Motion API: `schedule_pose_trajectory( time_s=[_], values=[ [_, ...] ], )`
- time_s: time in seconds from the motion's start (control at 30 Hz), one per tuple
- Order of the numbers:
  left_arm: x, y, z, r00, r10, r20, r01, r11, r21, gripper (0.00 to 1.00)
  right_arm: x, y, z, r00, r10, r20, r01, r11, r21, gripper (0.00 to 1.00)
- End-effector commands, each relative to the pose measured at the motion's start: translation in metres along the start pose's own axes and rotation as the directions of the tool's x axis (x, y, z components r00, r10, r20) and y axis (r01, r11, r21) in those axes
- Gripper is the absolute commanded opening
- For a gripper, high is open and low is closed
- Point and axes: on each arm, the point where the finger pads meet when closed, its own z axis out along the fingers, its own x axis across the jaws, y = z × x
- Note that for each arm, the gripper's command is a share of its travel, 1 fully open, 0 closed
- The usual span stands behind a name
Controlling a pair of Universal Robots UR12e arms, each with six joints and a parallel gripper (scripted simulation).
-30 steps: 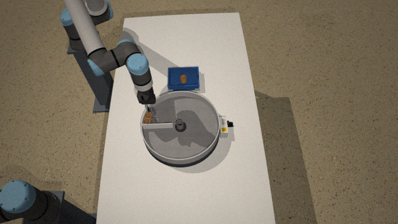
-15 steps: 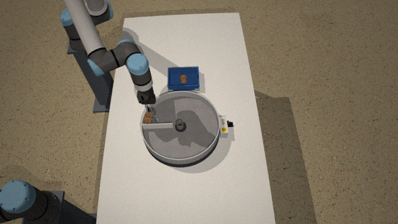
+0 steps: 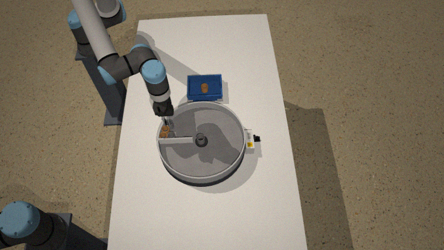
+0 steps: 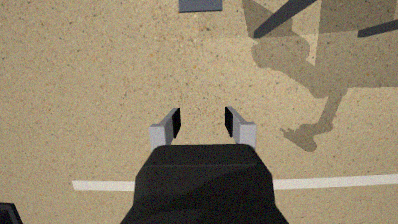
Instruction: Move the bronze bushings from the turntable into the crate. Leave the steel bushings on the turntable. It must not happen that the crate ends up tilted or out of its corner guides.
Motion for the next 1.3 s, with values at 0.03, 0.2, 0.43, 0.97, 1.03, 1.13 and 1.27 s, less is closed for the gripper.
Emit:
schedule_pose_trajectory(
  time_s=[0.03,0.2,0.43,0.97,1.03,1.13,1.27],
  values=[
    [0.0019,-0.0002,-0.0004,1.000,0.003,-0.001,-0.003,1.000,0.001,0.36,0.0006,0.0002,0.0003,1.000,-0.001,0.000,0.001,1.000,0.001,1.00],
    [0.0019,-0.0003,-0.0004,1.000,0.003,-0.001,-0.003,1.000,0.001,0.36,0.0006,0.0002,0.0003,1.000,-0.001,0.000,0.001,1.000,0.001,1.00],
    [0.0055,-0.0011,-0.0001,1.000,0.004,-0.001,-0.004,1.000,0.001,0.36,0.0006,0.0002,0.0003,1.000,-0.001,0.000,0.001,1.000,0.001,1.00],
    [0.0039,-0.0009,-0.0007,1.000,0.002,-0.001,-0.002,1.000,0.002,0.36,0.0006,0.0002,0.0003,1.000,-0.001,0.000,0.001,1.000,0.001,1.00],
    [0.0039,-0.0009,-0.0007,1.000,0.002,-0.001,-0.002,1.000,0.002,0.36,0.0006,0.0002,0.0003,1.000,-0.001,0.000,0.001,1.000,0.001,1.00],
    [0.0039,-0.0009,-0.0007,1.000,0.002,-0.001,-0.002,1.000,0.002,0.36,0.0006,0.0002,0.0003,1.000,-0.001,0.000,0.001,1.000,0.001,1.00],
    [0.0039,-0.0009,-0.0007,1.000,0.002,-0.001,-0.002,1.000,0.002,0.36,0.0006,0.0002,0.0003,1.000,-0.001,0.000,0.001,1.000,0.001,1.00]
  ],
)
